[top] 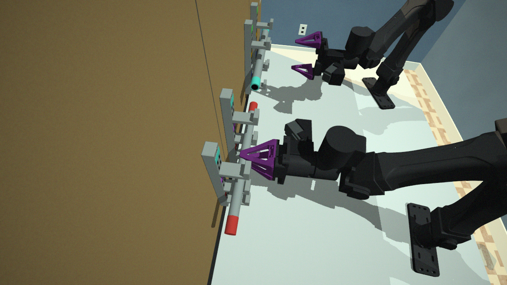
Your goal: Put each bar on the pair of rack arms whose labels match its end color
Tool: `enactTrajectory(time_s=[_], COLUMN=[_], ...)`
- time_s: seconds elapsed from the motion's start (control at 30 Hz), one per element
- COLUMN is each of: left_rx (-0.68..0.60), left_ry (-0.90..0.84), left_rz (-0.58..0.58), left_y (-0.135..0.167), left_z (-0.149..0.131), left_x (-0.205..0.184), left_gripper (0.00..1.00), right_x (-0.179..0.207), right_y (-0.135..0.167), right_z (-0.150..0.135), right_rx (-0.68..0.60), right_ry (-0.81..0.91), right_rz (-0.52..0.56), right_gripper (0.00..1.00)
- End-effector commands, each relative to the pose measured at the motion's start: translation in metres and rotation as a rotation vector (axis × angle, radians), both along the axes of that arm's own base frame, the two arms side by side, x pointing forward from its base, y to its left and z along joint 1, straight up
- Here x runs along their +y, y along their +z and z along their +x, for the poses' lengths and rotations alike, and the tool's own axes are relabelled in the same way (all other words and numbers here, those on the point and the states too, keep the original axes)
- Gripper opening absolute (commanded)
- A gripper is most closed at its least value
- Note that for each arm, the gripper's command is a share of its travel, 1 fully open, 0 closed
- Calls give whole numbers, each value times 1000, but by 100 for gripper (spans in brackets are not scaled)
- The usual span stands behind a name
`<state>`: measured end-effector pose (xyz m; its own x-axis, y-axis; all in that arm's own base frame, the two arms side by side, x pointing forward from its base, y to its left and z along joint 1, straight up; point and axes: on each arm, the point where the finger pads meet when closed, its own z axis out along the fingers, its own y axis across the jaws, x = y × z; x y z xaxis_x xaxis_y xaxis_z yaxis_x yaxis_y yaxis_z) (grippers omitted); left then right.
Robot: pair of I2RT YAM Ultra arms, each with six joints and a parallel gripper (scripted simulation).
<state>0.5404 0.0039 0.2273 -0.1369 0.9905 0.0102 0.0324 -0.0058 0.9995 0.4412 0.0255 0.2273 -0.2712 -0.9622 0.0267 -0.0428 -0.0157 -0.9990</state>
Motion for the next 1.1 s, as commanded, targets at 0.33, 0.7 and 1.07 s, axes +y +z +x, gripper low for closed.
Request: enactTrajectory(time_s=[0.33,0.7,1.07], left_rx=[-32,-32,-32], left_ry=[6,6,6], left_rz=[-6,-6,-6], left_y=[14,14,14], left_z=[9,11,15], left_x=[6,6,7], left_gripper=[0,0,0], right_x=[4,4,4], right_y=[10,10,10], right_z=[0,0,0], right_rx=[-43,-43,-43], right_ry=[5,5,5], right_rz=[16,16,16], right_gripper=[100,100,100])
